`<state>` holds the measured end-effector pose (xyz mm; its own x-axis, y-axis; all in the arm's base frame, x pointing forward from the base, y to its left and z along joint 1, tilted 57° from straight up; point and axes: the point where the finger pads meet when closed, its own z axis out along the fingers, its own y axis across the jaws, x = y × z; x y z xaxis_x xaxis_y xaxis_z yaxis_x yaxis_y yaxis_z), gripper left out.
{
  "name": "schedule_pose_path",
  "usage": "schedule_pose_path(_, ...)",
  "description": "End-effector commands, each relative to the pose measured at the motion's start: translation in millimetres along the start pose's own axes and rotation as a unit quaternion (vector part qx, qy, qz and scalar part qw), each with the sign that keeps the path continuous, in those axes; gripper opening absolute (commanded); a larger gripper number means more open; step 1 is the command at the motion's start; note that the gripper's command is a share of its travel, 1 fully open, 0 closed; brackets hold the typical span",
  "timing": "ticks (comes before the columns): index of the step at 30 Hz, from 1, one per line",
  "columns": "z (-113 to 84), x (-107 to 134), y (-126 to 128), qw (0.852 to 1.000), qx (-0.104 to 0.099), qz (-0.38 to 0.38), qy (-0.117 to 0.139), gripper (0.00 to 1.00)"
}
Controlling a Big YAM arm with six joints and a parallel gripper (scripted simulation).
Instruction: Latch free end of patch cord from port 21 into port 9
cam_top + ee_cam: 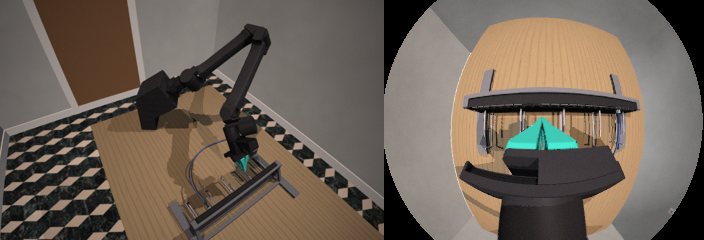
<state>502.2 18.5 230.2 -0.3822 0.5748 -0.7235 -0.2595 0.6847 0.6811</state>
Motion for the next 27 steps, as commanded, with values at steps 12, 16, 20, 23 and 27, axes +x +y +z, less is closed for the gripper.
schedule_pose_path(12, 7.1, -7.1, 9.1, 1.000, -0.012, -0.016, -0.008, 0.00)
schedule_pose_path(16, 7.0, -5.7, 8.2, 1.000, -0.011, -0.015, -0.007, 0.00)
schedule_pose_path(20, 6.5, -3.5, 6.9, 1.000, -0.010, -0.013, -0.006, 0.00)
schedule_pose_path(23, 5.9, -2.7, 6.8, 1.000, -0.010, -0.013, -0.005, 0.00)
schedule_pose_path(27, 0.8, -3.4, 8.3, 1.000, -0.011, -0.014, -0.007, 0.00)
